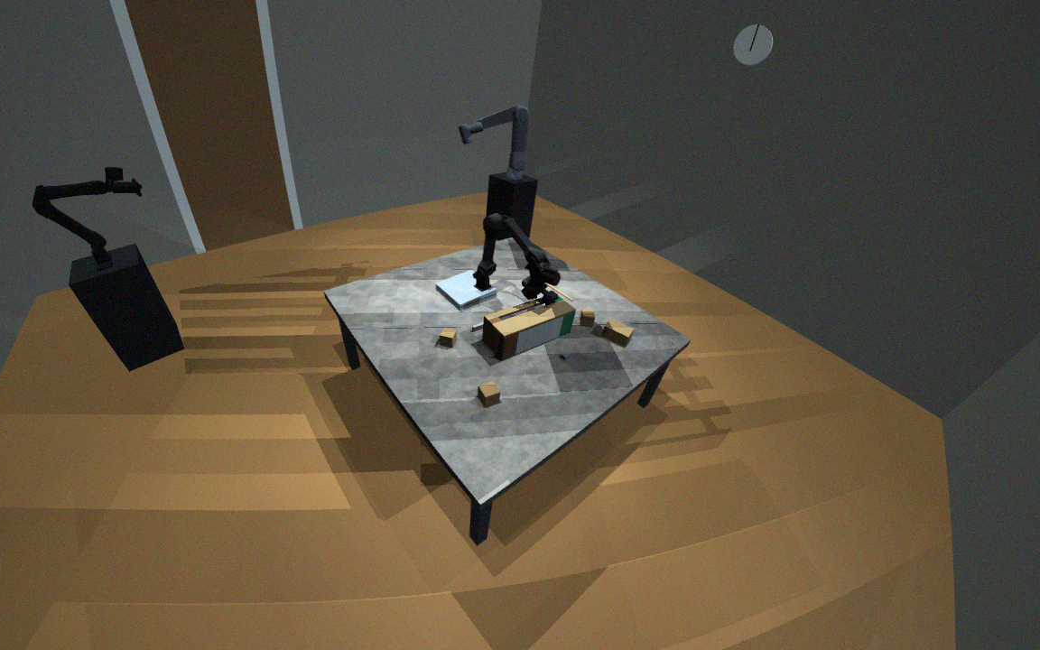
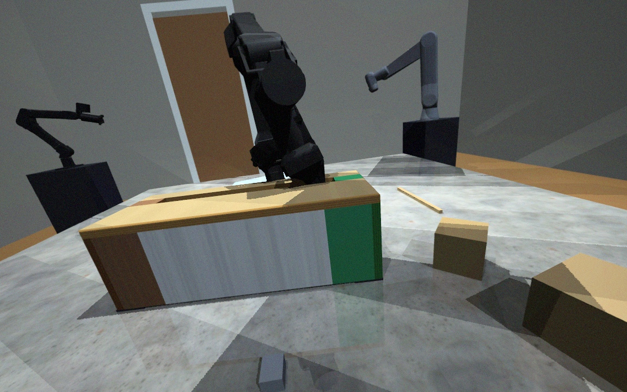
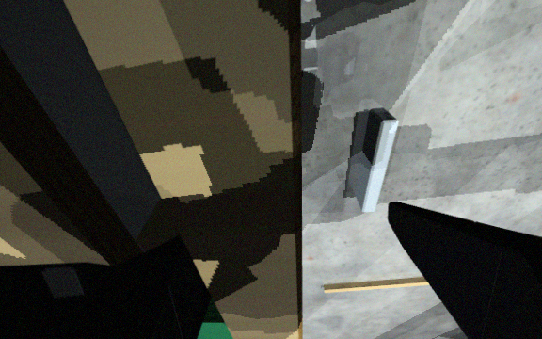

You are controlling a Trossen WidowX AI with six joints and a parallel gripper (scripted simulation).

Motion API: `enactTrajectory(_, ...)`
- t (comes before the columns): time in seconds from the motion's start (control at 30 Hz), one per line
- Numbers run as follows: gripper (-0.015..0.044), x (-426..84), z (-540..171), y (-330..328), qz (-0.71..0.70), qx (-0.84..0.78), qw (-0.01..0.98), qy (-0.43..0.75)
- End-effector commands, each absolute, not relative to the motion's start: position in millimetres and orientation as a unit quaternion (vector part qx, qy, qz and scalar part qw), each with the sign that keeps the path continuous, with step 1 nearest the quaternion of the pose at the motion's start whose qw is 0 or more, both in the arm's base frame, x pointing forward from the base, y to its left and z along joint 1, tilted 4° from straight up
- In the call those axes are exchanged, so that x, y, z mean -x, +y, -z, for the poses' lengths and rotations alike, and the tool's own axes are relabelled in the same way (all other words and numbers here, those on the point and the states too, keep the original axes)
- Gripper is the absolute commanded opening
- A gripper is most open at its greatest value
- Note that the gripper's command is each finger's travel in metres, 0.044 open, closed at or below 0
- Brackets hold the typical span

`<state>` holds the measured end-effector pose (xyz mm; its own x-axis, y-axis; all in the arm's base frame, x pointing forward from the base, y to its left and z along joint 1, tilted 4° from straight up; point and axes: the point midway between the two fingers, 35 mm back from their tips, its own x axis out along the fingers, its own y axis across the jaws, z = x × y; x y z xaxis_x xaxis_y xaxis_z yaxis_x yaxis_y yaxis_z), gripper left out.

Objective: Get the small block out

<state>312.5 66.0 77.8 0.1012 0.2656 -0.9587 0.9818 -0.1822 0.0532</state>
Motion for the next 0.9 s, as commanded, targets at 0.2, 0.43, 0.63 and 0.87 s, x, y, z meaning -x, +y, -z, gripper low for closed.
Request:
enactTrajectory(0.2, 0.04, -313, -128, 70, 0.448, -0.625, 0.4, 0.498)
enactTrajectory(0.43, 0.04, -313, -134, 70, 0.445, -0.625, 0.403, 0.498)
enactTrajectory(0.63, 0.0374, -313, -134, 70, 0.441, -0.621, 0.409, 0.502)
enactTrajectory(0.87, 0.0285, -306, -133, 81, 0.261, -0.426, 0.618, 0.607)
